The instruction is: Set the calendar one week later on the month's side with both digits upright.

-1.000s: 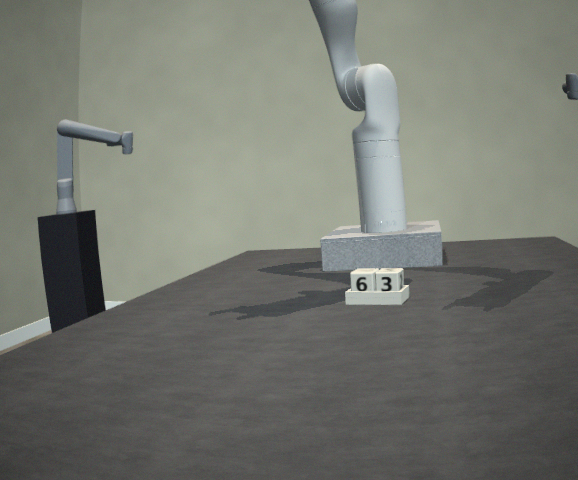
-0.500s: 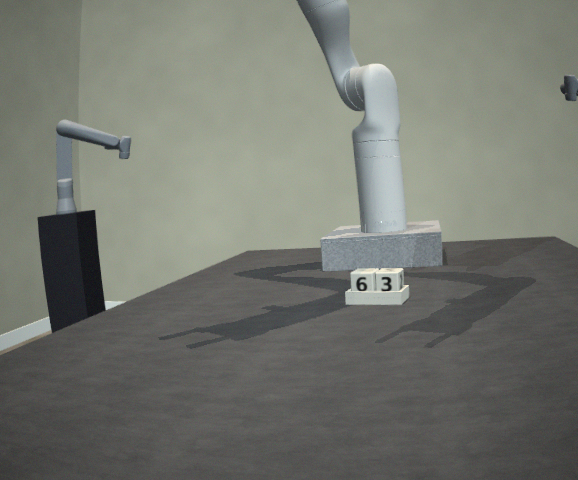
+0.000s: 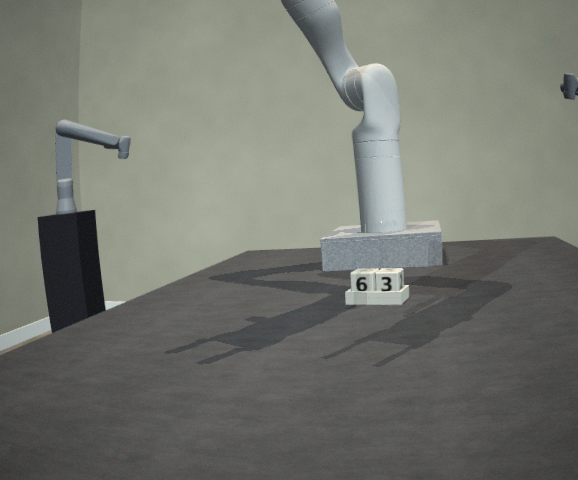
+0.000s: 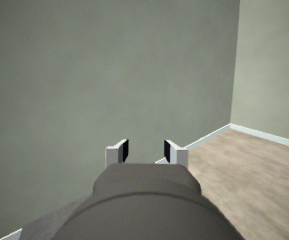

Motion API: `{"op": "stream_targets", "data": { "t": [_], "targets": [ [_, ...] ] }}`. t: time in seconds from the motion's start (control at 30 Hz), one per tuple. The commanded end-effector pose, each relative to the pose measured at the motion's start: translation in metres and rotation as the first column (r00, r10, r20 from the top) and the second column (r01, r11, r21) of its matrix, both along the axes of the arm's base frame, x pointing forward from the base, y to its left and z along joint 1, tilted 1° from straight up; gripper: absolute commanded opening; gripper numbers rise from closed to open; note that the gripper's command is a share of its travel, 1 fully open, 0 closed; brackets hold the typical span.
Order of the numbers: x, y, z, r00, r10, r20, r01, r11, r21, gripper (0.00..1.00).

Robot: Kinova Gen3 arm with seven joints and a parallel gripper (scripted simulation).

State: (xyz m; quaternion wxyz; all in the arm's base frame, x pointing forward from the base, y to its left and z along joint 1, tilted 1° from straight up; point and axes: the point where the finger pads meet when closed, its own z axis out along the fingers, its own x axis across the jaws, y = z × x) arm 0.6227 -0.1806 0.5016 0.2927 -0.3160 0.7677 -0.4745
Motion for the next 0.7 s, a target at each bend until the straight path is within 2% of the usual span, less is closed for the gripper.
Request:
{"op": "stream_targets", "data": {
  "t": [0.0,0.03,0.13,0.17,0.27,0.3,0.47,0.53,0.6,0.67],
  "targets": [
    [-0.004,-0.002,-0.044,0.997,0.015,-0.075,-0.012,0.999,0.041,1.00],
    [-0.004,-0.002,-0.044,0.997,0.015,-0.075,-0.012,0.999,0.041,1.00],
    [-0.024,0.011,-0.122,0.971,0.065,-0.228,-0.036,0.991,0.125,1.00],
    [-0.024,0.011,-0.122,0.971,0.065,-0.228,-0.036,0.991,0.125,1.00],
    [-0.054,0.028,-0.190,0.922,0.126,-0.366,-0.052,0.977,0.206,1.00],
    [-0.054,0.028,-0.190,0.922,0.126,-0.366,-0.052,0.977,0.206,1.00],
    [-0.114,0.058,-0.278,0.803,0.240,-0.545,-0.063,0.945,0.322,1.00],
    [-0.139,0.070,-0.304,0.750,0.283,-0.598,-0.064,0.930,0.361,1.00],
    [-0.139,0.070,-0.304,0.750,0.283,-0.598,-0.064,0.930,0.361,1.00],
    [-0.164,0.080,-0.326,0.696,0.325,-0.640,-0.063,0.916,0.395,1.00]
  ]
}}
